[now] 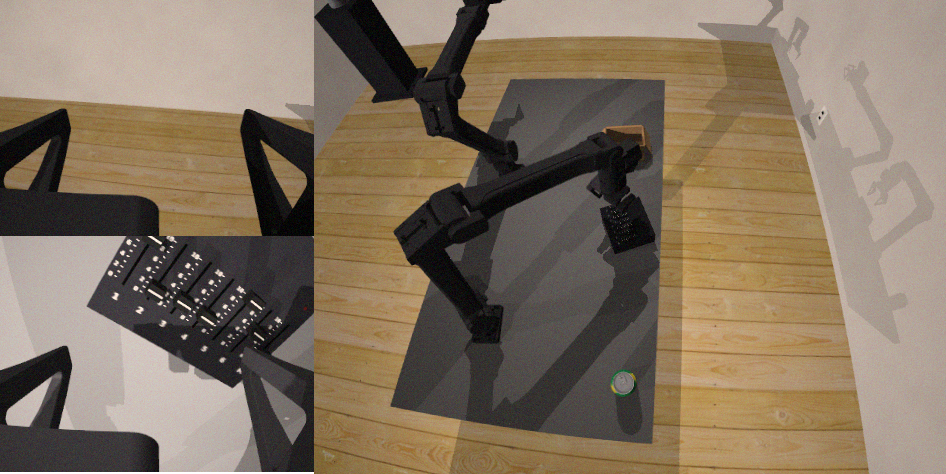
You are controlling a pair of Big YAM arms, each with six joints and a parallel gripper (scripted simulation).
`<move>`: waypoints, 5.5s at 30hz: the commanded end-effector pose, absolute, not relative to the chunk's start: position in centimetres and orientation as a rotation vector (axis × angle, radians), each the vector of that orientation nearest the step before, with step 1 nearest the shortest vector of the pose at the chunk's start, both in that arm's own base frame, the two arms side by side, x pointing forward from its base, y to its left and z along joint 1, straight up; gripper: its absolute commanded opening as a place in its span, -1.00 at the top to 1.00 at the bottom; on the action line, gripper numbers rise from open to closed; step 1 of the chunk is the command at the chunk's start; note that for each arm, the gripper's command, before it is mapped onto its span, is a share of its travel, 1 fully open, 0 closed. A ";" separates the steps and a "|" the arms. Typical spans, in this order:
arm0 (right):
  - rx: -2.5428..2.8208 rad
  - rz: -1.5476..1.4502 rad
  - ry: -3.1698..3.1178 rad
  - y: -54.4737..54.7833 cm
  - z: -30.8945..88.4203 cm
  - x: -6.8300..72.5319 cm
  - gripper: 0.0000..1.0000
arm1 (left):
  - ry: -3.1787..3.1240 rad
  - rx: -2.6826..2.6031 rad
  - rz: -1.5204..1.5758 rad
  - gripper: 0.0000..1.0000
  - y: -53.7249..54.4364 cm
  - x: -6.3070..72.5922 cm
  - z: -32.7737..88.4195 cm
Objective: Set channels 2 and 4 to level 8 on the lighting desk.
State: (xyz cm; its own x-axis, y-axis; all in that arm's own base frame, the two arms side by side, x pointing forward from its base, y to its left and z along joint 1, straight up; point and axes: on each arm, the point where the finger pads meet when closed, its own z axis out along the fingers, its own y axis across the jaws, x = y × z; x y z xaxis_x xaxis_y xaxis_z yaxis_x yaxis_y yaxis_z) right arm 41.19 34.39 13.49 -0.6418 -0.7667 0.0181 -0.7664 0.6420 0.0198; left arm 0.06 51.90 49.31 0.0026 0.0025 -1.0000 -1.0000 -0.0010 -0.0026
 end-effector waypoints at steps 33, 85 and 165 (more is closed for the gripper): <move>0.459 -0.051 -3.162 35.5 12.9 40.7 1.00 | 1.193 -1.183 1.231 -1.00 51.9 -0.1 51.3; 0.451 0.004 -3.109 35.1 8.2 39.9 1.00 | 1.193 -1.183 1.231 -1.00 51.9 -0.1 51.3; 0.451 0.003 -3.110 35.1 7.5 39.9 1.00 | 1.193 -1.183 1.231 -1.00 51.9 -0.1 51.3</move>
